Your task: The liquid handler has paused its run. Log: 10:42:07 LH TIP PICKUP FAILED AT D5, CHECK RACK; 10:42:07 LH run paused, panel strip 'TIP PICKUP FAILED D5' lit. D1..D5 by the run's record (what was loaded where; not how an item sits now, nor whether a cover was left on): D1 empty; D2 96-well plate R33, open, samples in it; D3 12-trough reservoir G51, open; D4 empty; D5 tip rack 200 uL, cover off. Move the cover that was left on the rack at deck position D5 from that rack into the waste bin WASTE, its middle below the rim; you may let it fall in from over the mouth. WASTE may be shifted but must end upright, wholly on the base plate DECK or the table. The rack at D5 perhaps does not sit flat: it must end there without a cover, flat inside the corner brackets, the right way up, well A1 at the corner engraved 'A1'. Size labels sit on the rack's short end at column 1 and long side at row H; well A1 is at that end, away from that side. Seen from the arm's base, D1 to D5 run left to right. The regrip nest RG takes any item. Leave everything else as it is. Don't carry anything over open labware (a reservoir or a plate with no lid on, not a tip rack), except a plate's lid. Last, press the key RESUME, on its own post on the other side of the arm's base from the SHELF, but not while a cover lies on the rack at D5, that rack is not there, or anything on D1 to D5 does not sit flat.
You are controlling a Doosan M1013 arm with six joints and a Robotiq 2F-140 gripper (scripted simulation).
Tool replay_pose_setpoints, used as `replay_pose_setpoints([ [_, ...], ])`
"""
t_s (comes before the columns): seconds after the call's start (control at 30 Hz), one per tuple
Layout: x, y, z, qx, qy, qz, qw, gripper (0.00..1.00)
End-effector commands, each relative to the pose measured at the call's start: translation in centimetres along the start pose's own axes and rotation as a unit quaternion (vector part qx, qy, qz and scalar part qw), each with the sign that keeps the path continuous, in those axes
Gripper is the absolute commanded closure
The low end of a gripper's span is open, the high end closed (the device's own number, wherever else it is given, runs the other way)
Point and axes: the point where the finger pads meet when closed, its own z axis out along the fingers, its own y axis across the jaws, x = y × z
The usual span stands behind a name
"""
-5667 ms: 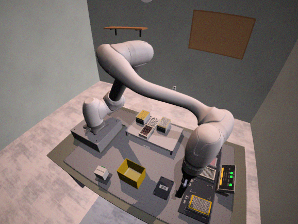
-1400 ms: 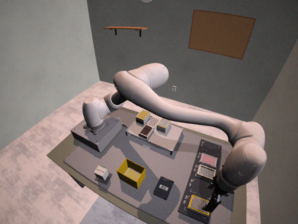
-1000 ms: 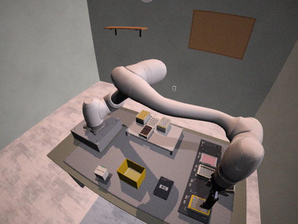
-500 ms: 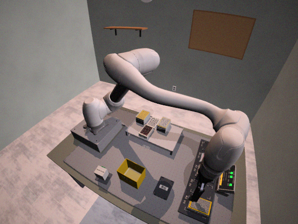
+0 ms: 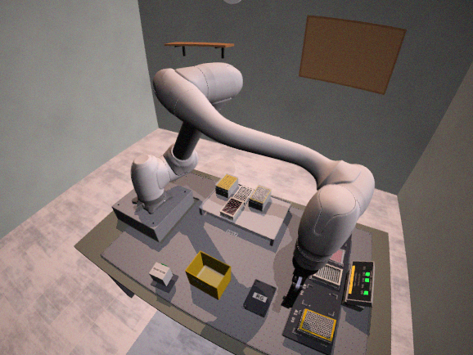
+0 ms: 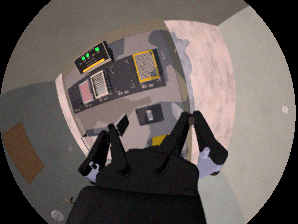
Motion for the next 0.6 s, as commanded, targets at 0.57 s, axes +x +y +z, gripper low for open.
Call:
replay_pose_setpoints([
  [0.57,0.6,2.2,-0.2,0.000,0.000,0.000,1.000,0.23],
])
